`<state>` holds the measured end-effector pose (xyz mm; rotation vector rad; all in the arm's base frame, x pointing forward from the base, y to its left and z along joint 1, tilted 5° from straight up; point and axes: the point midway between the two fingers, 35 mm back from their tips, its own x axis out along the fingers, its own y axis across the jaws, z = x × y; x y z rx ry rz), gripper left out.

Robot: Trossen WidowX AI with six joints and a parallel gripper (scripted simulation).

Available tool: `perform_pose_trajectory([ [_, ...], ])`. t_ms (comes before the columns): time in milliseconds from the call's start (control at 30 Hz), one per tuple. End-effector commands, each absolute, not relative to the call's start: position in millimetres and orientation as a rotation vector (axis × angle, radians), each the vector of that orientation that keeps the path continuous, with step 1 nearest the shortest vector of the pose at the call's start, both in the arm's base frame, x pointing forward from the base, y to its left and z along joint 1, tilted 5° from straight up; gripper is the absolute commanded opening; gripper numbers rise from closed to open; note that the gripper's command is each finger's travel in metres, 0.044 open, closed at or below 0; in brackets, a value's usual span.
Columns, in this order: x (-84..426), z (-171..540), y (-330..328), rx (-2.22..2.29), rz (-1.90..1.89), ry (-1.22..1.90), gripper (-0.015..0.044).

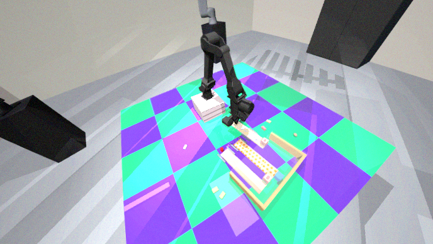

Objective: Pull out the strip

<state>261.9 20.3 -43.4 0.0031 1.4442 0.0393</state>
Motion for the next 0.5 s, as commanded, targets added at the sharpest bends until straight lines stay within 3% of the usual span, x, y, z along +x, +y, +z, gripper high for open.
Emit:
perform_pose_trajectory([
  [0, 248.1, -48.6, 20.3, 0.004, 0.036, 1.471, 0.0000],
  [467, 227.2, -50.9, 20.5, 0.004, 0.036, 1.472, 0.0000],
])
